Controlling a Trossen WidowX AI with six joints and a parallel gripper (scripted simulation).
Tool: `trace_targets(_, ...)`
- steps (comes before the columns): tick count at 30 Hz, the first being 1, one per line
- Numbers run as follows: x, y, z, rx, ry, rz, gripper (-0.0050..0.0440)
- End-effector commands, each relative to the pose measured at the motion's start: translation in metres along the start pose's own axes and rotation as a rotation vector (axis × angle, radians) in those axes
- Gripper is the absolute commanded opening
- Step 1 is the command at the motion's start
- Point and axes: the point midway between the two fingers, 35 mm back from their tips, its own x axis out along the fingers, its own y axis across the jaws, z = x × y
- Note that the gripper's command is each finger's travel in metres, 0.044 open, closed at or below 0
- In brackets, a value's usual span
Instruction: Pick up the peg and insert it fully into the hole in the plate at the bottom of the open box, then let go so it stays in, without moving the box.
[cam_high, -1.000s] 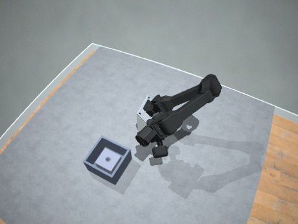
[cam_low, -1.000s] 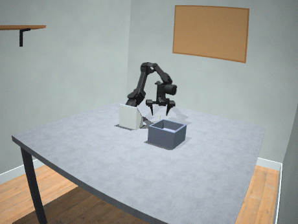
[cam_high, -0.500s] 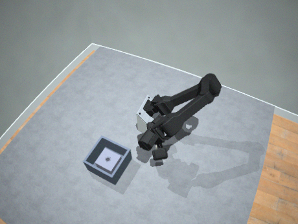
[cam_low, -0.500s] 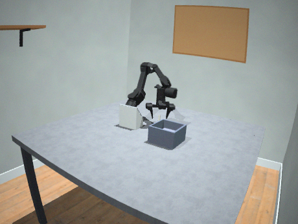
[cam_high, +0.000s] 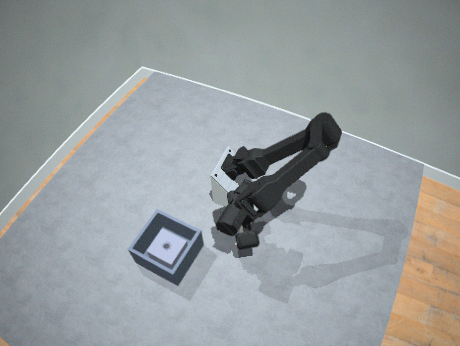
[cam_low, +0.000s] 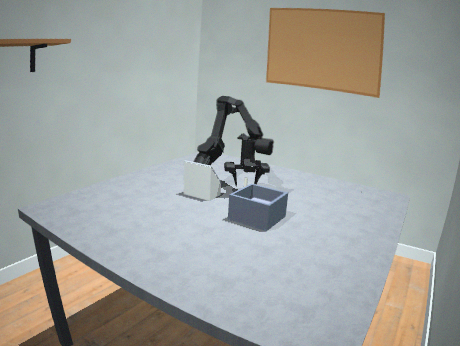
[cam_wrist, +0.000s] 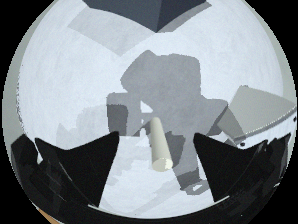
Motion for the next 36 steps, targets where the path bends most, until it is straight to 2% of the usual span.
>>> trace_targets(1, 0.001, 0.000, 0.000, 0.003, 0.003, 0.003, 0.0272)
trace_targets(2, 0.001, 0.000, 0.000, 0.003, 0.003, 0.003, 0.0248)
trace_targets(4, 0.001, 0.000, 0.000, 0.003, 0.003, 0.003, 0.0248)
trace_targets(9, 0.001, 0.000, 0.000, 0.003, 0.003, 0.003, 0.0128)
trace_targets(21, 0.001, 0.000, 0.000, 0.003, 0.003, 0.003, 0.0075)
trace_targets(28, 0.001, 0.000, 0.000, 0.003, 0.003, 0.003, 0.0028)
trace_targets(29, 0.000, 0.000, 0.000, 0.003, 0.002, 0.003, 0.0004)
trace_targets(36, -0.015, 0.002, 0.004, 0.004, -0.010, -0.001, 0.0000)
